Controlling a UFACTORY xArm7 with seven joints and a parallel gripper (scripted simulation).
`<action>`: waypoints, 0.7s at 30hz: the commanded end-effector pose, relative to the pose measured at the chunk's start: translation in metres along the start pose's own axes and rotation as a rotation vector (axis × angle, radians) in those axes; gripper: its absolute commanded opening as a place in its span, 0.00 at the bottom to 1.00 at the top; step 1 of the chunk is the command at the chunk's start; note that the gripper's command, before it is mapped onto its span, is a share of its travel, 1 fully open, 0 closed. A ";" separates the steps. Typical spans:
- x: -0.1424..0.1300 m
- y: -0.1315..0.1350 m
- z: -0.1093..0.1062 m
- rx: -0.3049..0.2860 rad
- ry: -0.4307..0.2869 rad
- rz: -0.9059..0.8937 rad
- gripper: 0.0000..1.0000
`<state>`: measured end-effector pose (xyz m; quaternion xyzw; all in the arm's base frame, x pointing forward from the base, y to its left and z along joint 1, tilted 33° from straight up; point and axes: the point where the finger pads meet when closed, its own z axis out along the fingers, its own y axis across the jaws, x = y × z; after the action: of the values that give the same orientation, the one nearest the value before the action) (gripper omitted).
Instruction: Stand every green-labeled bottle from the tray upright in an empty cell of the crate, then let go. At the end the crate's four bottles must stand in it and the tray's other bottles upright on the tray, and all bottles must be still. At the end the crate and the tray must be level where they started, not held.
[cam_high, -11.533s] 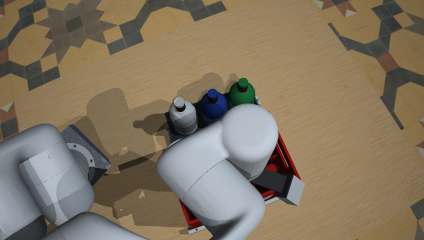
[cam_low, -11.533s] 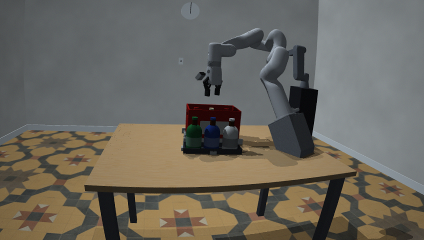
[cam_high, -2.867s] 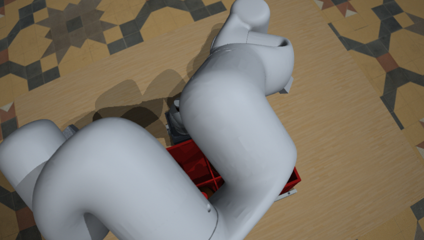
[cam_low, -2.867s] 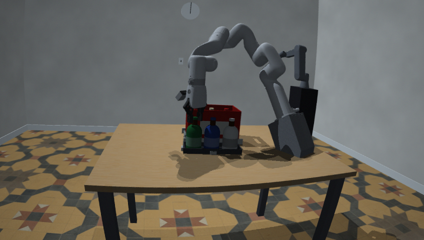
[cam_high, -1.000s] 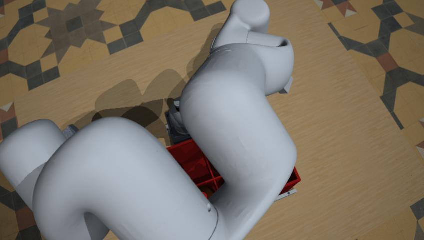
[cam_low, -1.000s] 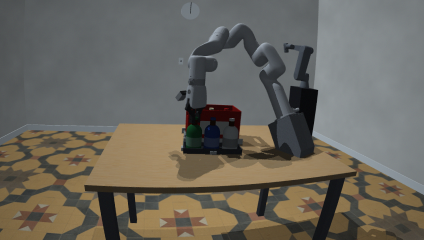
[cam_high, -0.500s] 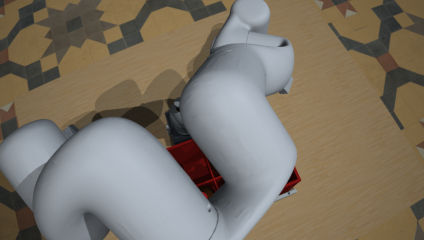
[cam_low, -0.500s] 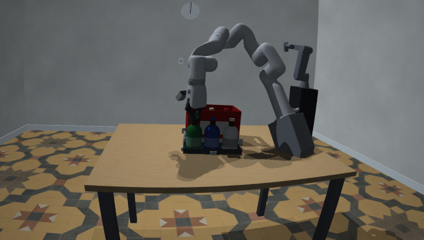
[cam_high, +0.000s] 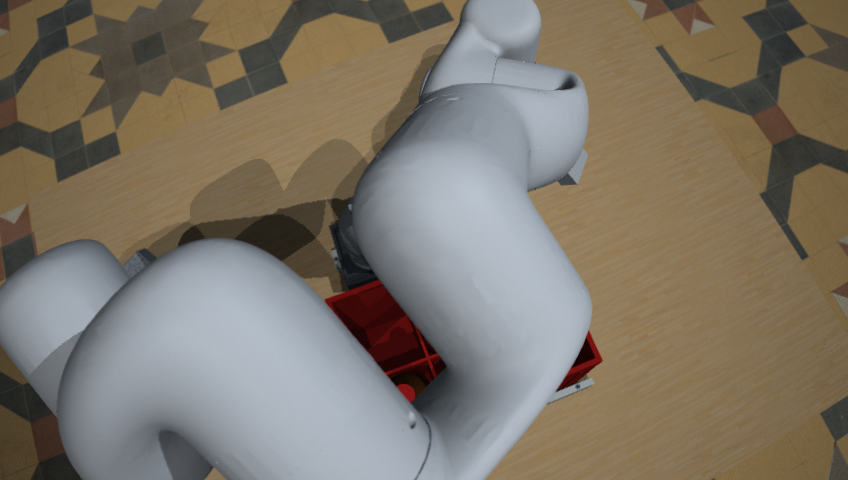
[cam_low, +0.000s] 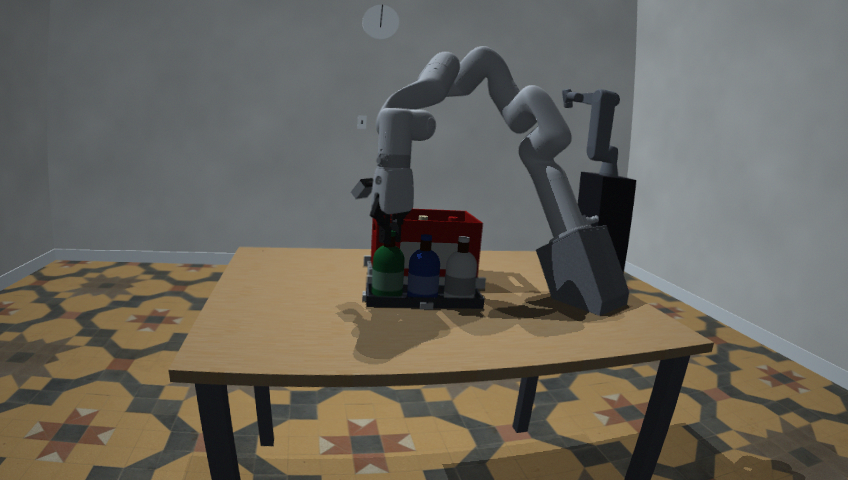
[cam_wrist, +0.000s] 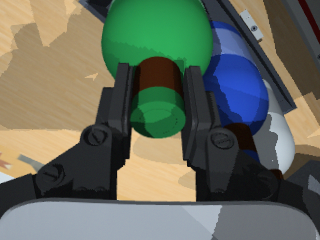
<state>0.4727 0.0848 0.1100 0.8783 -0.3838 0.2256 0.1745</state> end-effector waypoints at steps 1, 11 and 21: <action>0.000 -0.002 -0.004 0.006 0.001 0.000 0.00; 0.000 -0.002 -0.016 0.006 0.001 0.000 0.00; 0.000 -0.002 -0.025 0.006 0.001 0.000 0.00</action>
<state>0.4675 0.0945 0.1269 0.8783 -0.3836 0.2258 0.1743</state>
